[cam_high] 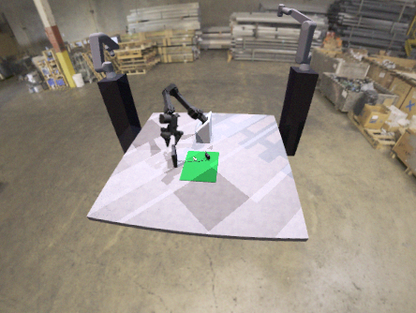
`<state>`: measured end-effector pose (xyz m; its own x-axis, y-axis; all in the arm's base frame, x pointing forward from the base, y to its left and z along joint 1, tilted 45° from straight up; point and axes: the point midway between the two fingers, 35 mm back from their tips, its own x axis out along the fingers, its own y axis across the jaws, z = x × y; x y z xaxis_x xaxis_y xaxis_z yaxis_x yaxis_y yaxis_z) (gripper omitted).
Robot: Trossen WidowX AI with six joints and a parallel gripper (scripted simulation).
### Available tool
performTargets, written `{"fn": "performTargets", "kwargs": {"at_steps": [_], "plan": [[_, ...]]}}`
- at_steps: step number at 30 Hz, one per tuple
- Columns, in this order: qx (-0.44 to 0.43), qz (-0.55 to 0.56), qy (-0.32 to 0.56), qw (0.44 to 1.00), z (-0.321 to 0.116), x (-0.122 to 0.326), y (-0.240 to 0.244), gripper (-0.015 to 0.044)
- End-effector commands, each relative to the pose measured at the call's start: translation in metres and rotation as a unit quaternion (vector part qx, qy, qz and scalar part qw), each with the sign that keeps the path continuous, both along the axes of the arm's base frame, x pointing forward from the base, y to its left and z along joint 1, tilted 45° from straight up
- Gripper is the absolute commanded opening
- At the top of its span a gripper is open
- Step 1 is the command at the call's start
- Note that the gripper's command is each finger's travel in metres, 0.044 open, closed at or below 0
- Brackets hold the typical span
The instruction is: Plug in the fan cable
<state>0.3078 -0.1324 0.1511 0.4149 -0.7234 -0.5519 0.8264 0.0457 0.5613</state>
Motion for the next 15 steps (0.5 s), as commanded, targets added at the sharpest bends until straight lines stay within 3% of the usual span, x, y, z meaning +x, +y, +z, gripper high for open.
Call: {"fn": "performTargets", "kwargs": {"at_steps": [1, 7, 15], "plan": [[0.055, -0.015, -0.027, 0.998, -0.038, 0.004, 0.025, 0.0440], [0.173, -0.091, -0.087, 0.977, -0.119, -0.011, 0.076, 0.0440], [0.259, -0.194, -0.129, 0.937, -0.185, -0.054, 0.114, 0.0440]]}}
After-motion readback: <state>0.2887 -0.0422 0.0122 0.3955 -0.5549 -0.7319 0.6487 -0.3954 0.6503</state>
